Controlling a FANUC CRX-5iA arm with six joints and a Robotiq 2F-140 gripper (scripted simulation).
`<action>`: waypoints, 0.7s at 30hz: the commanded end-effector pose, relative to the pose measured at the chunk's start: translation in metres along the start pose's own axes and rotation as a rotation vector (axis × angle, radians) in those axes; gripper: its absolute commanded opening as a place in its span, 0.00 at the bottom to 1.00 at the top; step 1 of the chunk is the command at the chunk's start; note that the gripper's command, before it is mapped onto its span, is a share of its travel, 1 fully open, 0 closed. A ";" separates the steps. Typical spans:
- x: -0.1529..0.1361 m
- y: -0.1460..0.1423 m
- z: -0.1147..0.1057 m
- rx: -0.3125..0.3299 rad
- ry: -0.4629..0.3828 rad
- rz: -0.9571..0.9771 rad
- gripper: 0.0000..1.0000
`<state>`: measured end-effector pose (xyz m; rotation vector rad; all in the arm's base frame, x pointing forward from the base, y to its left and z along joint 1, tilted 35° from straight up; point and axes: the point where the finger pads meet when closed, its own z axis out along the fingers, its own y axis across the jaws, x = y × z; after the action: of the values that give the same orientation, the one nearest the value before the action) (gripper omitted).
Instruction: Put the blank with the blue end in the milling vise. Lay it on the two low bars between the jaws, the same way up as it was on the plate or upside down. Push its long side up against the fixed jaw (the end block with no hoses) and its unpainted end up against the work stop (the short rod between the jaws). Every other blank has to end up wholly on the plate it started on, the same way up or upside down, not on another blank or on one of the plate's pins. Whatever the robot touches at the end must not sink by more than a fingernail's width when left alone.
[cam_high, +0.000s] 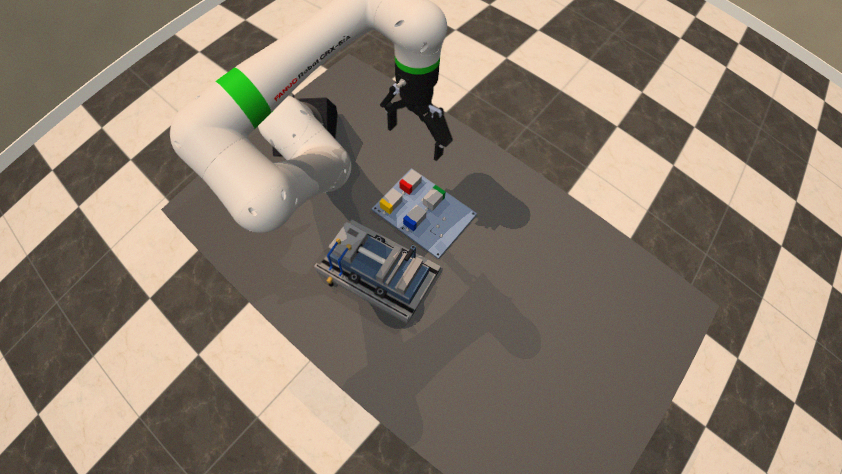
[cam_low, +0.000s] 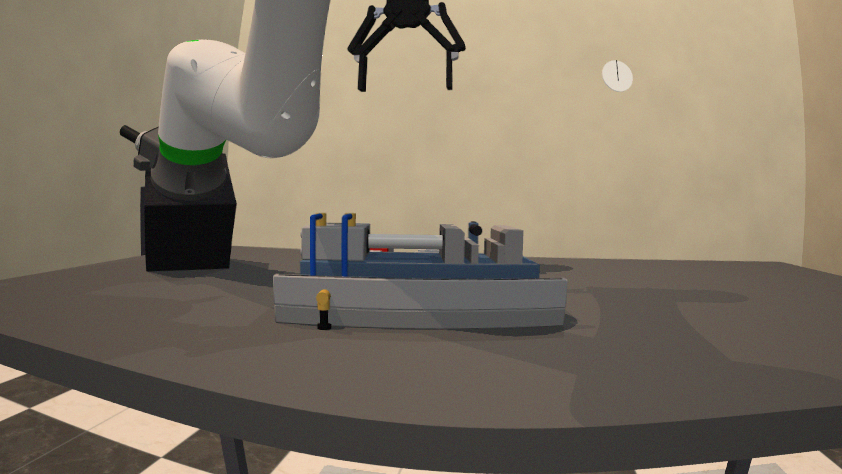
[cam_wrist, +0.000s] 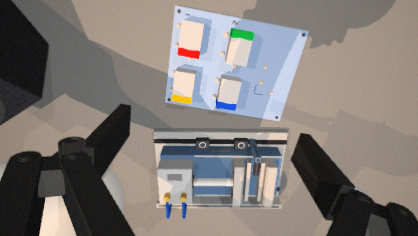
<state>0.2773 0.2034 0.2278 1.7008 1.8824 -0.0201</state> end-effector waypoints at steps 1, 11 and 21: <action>0.001 -0.001 -0.001 -0.001 0.001 0.000 1.00; -0.001 0.002 -0.001 -0.001 0.001 -0.138 1.00; -0.002 0.003 -0.001 -0.002 0.001 -0.217 1.00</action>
<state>0.2799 0.2020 0.2297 1.4826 2.0618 -0.1068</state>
